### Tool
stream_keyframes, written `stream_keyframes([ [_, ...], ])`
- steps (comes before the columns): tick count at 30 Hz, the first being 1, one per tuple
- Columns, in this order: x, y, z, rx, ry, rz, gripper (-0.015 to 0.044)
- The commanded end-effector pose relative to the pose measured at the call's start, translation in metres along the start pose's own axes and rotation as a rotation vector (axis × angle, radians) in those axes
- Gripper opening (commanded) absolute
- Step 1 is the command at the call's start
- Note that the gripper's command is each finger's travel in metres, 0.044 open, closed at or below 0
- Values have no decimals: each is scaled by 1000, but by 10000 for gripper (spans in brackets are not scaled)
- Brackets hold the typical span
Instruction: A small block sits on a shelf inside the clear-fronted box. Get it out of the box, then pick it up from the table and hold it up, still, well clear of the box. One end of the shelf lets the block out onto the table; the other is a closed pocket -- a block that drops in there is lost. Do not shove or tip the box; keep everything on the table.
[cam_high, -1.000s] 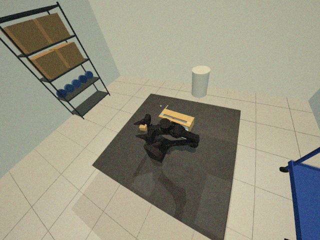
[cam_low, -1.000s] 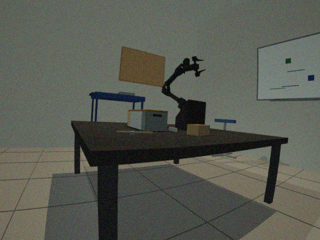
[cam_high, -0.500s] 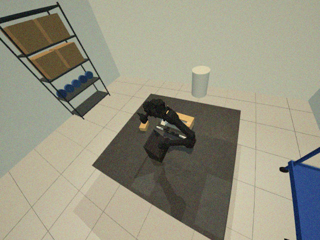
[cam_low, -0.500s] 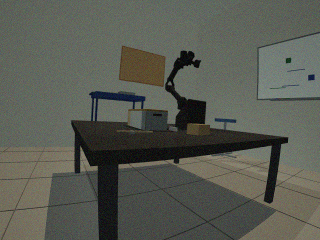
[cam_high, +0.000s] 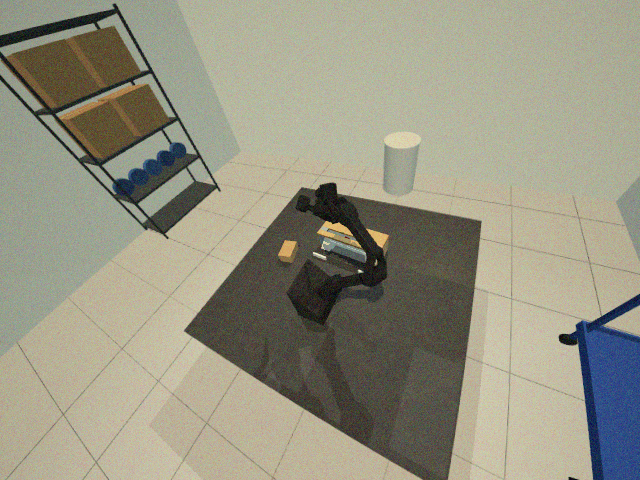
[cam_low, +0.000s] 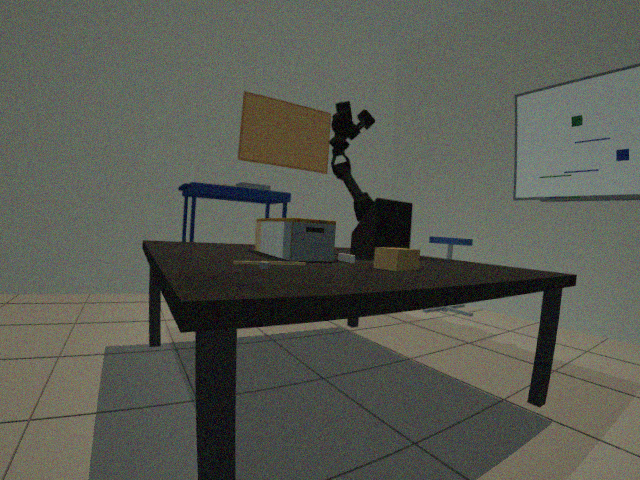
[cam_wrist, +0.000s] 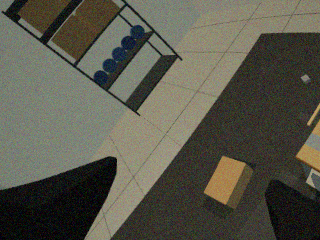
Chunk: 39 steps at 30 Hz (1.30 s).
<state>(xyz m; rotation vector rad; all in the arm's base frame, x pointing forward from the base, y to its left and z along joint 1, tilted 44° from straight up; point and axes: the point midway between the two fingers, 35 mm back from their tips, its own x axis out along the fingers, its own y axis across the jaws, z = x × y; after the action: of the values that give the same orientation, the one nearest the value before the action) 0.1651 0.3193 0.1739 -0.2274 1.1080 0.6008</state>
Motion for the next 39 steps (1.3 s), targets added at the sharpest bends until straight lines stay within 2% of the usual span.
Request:
stream_keyframes([
  [1, 30, -68, 5, 399, 51, -184, 400],
  [12, 57, -196, -6, 1201, 1, -545, 400],
  [23, 59, -301, -50, 1882, -182, -910, 400],
  [39, 61, -306, -53, 1899, -188, -920, 400],
])
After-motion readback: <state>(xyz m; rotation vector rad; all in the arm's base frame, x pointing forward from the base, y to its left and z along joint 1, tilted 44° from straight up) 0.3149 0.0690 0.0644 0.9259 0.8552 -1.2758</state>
